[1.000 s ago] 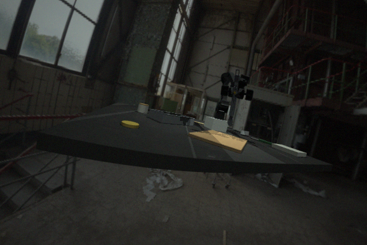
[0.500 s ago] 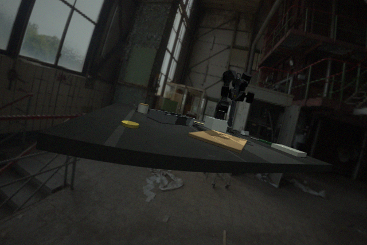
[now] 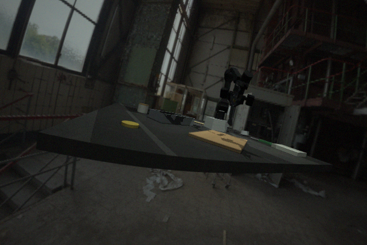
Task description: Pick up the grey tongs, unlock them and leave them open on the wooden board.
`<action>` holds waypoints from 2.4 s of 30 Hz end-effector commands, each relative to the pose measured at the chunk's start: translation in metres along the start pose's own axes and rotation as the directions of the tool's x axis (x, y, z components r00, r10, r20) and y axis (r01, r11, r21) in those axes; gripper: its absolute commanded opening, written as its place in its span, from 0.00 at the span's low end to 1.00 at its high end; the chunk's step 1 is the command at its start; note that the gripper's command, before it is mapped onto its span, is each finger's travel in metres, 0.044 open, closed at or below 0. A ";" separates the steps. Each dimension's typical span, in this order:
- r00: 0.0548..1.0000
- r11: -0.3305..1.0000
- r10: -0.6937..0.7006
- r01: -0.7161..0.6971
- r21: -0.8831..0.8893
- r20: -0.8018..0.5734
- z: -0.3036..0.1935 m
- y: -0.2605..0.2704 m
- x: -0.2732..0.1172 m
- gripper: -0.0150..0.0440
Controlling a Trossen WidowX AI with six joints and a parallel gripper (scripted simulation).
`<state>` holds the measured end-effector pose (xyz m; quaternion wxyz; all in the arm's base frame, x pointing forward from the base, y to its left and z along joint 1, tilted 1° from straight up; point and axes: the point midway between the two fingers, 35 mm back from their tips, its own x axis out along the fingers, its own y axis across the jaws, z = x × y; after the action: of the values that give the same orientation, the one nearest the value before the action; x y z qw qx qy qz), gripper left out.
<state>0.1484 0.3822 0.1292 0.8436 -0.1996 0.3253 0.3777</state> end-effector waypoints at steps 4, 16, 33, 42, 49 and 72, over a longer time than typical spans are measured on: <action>0.993 1.000 0.011 -0.011 0.004 -0.121 -0.002 0.000 0.011 0.00; 0.944 1.000 0.026 -0.021 0.018 -0.329 -0.014 -0.002 0.026 0.00; 0.798 0.997 0.057 -0.013 0.077 -0.600 -0.032 -0.008 0.034 0.00; 0.721 0.994 0.075 0.001 0.109 -0.689 -0.039 -0.011 0.033 0.00; 0.721 0.994 0.075 0.001 0.109 -0.689 -0.039 -0.011 0.033 0.00; 0.721 0.994 0.074 0.001 0.109 -0.689 -0.060 -0.007 0.059 0.00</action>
<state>0.1599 0.3716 0.0516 0.6625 -0.2791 0.6384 0.2748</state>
